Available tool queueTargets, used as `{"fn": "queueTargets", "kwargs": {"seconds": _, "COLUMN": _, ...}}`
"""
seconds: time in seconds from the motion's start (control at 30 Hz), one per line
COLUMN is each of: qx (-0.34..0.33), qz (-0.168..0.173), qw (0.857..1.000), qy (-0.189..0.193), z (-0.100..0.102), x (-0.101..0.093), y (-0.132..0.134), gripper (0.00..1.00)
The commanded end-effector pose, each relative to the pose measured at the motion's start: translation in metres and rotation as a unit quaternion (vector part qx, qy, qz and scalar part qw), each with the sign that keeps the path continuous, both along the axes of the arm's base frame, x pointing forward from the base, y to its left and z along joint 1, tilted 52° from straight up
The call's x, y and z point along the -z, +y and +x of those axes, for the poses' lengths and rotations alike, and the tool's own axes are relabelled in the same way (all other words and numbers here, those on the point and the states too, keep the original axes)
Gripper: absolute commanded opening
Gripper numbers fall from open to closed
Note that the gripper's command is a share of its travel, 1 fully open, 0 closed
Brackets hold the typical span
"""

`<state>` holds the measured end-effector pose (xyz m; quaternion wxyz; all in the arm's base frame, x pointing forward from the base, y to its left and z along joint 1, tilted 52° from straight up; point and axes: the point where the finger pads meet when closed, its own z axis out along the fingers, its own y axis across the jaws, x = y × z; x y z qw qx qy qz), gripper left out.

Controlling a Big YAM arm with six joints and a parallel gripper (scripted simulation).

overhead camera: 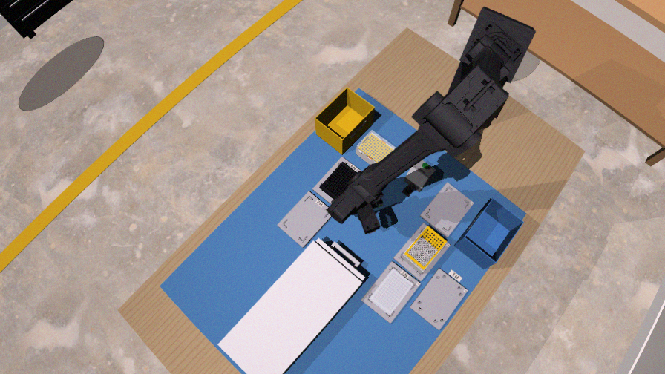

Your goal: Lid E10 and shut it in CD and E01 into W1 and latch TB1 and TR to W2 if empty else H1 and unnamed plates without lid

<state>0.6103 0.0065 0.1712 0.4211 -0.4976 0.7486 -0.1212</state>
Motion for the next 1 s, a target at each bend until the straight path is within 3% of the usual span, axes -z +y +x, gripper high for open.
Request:
{"fn": "queueTargets", "kwargs": {"seconds": 0.0, "qx": 0.062, "qz": 0.062, "qw": 0.996, "qy": 0.017, "z": -0.001, "x": 0.011, "y": -0.022, "gripper": 1.00}}
{"fn": "queueTargets", "kwargs": {"seconds": 0.2, "qx": 0.123, "qz": 0.137, "qw": 0.982, "qy": 0.040, "z": -0.006, "x": 0.024, "y": -0.042, "gripper": 1.00}}
{"fn": "queueTargets", "kwargs": {"seconds": 0.27, "qx": 0.123, "qz": 0.137, "qw": 0.982, "qy": 0.040, "z": -0.006, "x": 0.024, "y": -0.042, "gripper": 1.00}}
{"fn": "queueTargets", "kwargs": {"seconds": 0.3, "qx": 0.124, "qz": 0.149, "qw": 0.981, "qy": 0.025, "z": -0.006, "x": 0.003, "y": -0.038, "gripper": 1.00}}
{"fn": "queueTargets", "kwargs": {"seconds": 0.4, "qx": 0.163, "qz": 0.186, "qw": 0.967, "qy": 0.054, "z": -0.009, "x": 0.032, "y": -0.055, "gripper": 1.00}}
{"fn": "queueTargets", "kwargs": {"seconds": 0.77, "qx": 0.270, "qz": 0.316, "qw": 0.905, "qy": 0.094, "z": -0.019, "x": 0.057, "y": -0.092, "gripper": 1.00}}
{"fn": "queueTargets", "kwargs": {"seconds": 0.83, "qx": 0.270, "qz": 0.316, "qw": 0.905, "qy": 0.094, "z": -0.019, "x": 0.057, "y": -0.092, "gripper": 1.00}}
{"fn": "queueTargets", "kwargs": {"seconds": 0.87, "qx": 0.267, "qz": 0.328, "qw": 0.902, "qy": 0.083, "z": -0.015, "x": 0.040, "y": -0.088, "gripper": 1.00}}
{"fn": "queueTargets", "kwargs": {"seconds": 0.97, "qx": 0.306, "qz": 0.361, "qw": 0.874, "qy": 0.106, "z": -0.022, "x": 0.065, "y": -0.106, "gripper": 1.00}}
